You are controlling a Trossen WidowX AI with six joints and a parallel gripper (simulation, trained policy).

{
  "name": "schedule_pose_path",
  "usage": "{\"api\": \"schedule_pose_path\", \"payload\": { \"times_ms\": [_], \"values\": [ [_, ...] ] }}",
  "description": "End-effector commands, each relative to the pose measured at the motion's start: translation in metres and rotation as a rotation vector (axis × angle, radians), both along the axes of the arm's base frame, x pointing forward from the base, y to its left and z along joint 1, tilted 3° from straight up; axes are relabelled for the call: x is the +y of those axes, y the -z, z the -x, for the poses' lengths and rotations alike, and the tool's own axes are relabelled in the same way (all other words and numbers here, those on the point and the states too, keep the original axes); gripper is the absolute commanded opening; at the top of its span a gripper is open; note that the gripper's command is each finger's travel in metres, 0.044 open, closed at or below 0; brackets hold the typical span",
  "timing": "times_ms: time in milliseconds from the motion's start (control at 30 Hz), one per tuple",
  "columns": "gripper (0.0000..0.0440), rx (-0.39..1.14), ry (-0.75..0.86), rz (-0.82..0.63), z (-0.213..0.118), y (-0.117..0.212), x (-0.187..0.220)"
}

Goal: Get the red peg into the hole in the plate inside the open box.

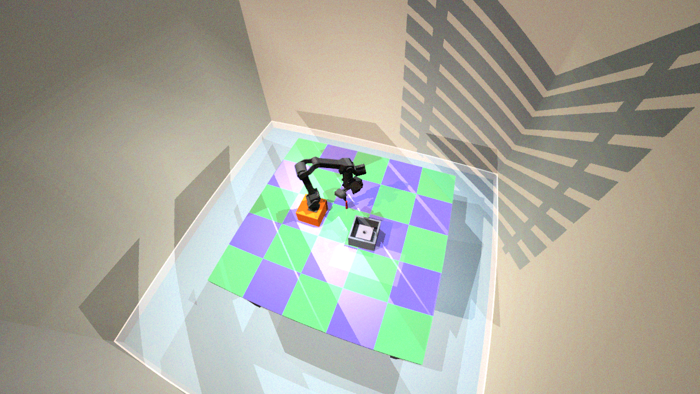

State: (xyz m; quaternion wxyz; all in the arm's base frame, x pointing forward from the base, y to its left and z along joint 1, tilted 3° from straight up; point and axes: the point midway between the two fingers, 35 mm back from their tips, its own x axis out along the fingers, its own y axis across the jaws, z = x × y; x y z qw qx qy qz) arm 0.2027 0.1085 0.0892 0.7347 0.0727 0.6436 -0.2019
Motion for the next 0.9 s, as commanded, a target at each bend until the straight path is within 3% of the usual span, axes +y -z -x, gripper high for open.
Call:
{"api": "schedule_pose_path", "payload": {
  "times_ms": [0, 400, 867],
  "values": [
    [0.0358, 0.04, 0.105, 0.013, 0.006, 0.013, -0.004],
    [0.0352, 0.075, 0.364, 0.017, 0.013, 0.052, -0.007],
    [0.035, 0.025, 0.502, -0.05, 0.012, 0.102, 0.0]
  ]
}}
